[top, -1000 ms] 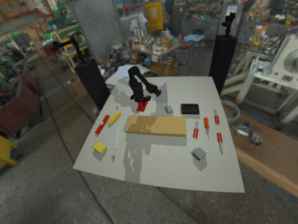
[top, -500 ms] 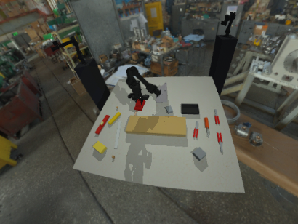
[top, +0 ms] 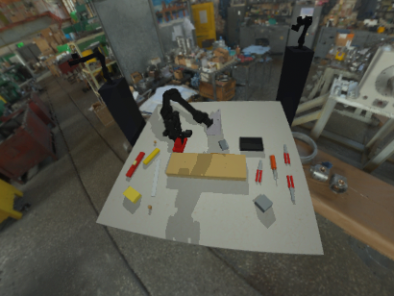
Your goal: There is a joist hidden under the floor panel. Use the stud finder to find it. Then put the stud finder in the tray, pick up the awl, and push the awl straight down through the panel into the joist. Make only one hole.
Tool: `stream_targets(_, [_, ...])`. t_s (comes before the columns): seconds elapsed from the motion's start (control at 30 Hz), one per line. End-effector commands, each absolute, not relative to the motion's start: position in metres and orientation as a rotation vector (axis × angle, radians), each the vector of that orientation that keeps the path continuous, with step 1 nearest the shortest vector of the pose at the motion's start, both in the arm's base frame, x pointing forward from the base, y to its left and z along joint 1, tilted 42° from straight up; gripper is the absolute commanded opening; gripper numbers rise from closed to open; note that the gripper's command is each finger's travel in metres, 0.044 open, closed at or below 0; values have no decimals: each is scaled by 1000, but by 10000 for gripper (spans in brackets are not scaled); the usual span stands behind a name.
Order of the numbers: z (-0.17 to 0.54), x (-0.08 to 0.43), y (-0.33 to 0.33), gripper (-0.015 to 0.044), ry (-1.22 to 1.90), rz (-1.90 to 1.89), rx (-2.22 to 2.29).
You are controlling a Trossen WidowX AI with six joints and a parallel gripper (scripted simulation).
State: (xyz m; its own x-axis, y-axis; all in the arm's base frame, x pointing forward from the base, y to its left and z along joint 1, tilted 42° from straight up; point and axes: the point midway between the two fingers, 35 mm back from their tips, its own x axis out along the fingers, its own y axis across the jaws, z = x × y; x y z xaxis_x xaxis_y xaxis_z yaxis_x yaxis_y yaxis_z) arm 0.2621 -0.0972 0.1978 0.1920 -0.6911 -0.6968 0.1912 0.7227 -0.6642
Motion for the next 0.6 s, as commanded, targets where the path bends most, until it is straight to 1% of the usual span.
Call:
stream_targets(0.0, [205, 281, -101, 0, 1223, -636, -494])
stream_targets(0.37, [214, 331, -123, 0, 1232, -601, -532])
stream_targets(0.57, [214, 334, -126, 0, 1233, -599, -534])
